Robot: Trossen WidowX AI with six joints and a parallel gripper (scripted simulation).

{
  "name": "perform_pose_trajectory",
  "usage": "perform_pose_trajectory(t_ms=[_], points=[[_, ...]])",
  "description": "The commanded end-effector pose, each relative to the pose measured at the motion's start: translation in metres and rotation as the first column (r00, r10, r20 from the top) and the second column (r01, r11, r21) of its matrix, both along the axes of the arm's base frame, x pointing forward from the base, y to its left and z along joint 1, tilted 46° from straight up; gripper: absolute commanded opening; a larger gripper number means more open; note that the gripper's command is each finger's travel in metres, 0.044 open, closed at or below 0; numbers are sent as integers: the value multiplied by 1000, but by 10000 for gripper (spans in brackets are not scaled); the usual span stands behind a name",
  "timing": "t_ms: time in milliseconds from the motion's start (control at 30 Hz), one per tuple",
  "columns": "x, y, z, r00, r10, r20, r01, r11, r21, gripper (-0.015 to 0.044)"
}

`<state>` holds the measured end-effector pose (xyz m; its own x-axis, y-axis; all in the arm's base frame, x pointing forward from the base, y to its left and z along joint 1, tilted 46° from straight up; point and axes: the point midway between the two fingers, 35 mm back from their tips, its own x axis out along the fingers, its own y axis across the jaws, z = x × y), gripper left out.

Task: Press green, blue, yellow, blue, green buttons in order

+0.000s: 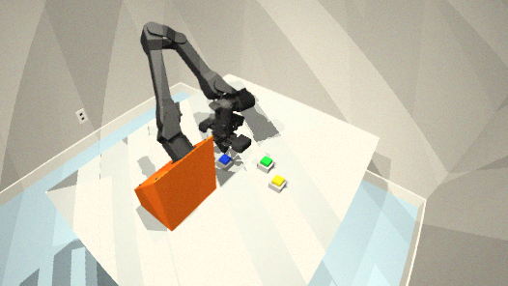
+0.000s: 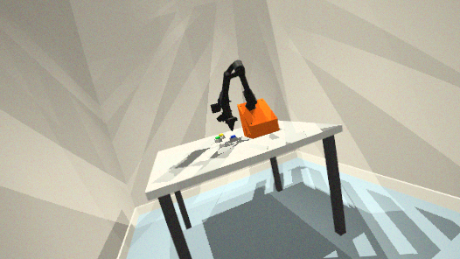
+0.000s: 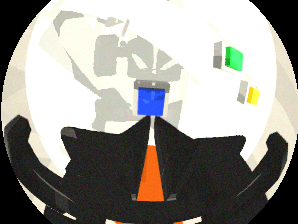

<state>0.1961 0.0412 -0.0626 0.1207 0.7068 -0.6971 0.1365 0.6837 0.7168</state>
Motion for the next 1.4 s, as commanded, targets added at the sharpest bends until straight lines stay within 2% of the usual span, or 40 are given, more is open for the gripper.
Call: perform_pose_trajectory(t_ms=[0,100,367,633,933,1100,1233,1367], points=[[1,-26,24,1000,-7,22,7,1000,-13,20],[-4,-38,38,1000,-6,23,6,1000,-9,20],[6,-58,28,999,-39,6,39,999,-9,20],[22,-127,-24,998,-65,-7,64,998,-20,20],[7,-186,-100,1000,-11,23,11,1000,-23,20],[5,-188,-110,1000,-6,26,6,1000,-22,20],[13,-149,-148,1000,-6,27,6,1000,-20,20],[13,-147,-151,1000,-6,28,6,1000,-19,20]])
